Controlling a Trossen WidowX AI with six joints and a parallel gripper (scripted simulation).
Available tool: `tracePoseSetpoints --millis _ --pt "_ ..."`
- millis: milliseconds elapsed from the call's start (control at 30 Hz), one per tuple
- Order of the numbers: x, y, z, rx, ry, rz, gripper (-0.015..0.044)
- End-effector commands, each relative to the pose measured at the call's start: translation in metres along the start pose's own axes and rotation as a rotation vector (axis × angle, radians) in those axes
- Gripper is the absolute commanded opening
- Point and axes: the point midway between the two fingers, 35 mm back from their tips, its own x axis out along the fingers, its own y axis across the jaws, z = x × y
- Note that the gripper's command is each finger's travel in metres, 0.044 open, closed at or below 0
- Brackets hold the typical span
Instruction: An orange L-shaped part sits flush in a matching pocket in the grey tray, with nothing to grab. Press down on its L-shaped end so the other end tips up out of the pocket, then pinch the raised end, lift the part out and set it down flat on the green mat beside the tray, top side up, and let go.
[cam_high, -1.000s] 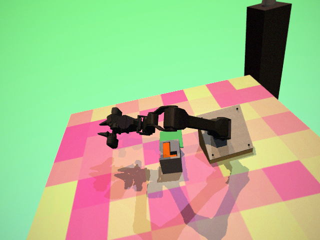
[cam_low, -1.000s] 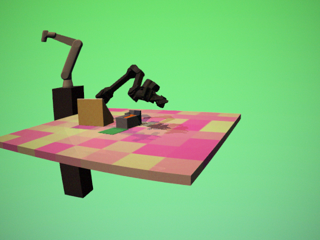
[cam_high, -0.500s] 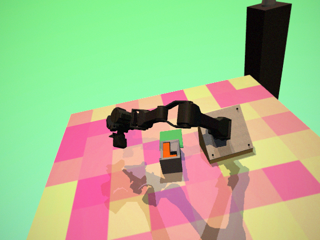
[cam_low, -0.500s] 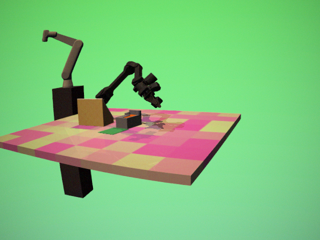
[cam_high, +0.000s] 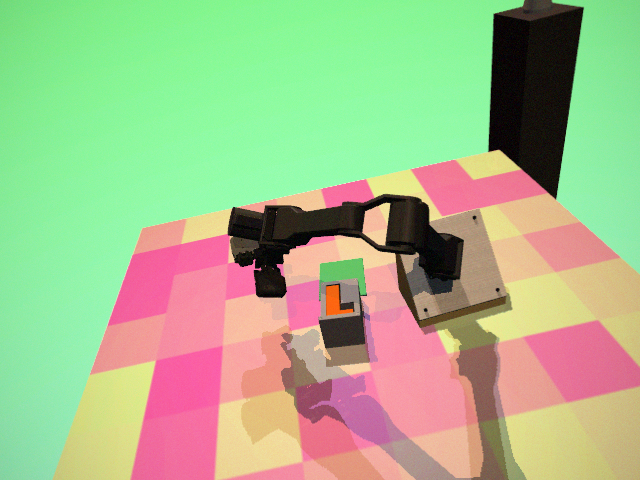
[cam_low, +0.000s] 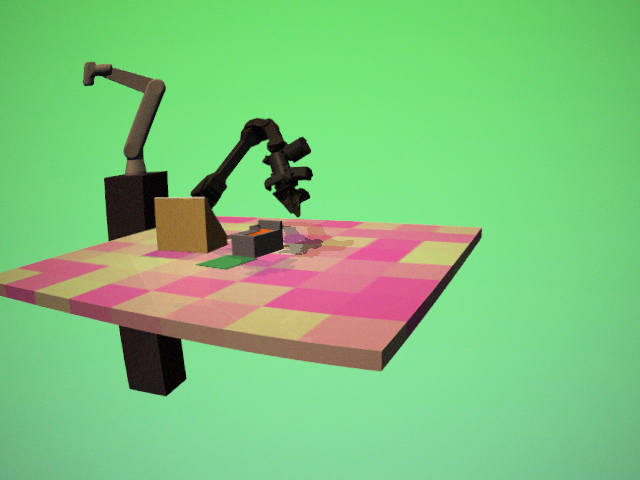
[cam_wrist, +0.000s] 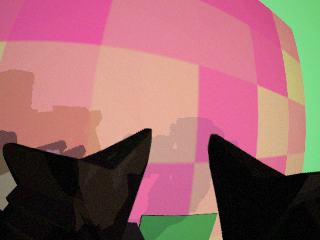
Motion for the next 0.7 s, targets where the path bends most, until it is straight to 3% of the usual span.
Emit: tracePoseSetpoints --millis 0,467,667 --pt "-0.047 0.041 -0.047 0.055 0.234 0.160 0.0180" --pt "-0.124 0.101 -0.099 0.208 0.505 0.370 0.0180" --pt "-0.125 0.102 -0.100 0.211 0.509 0.375 0.0180"
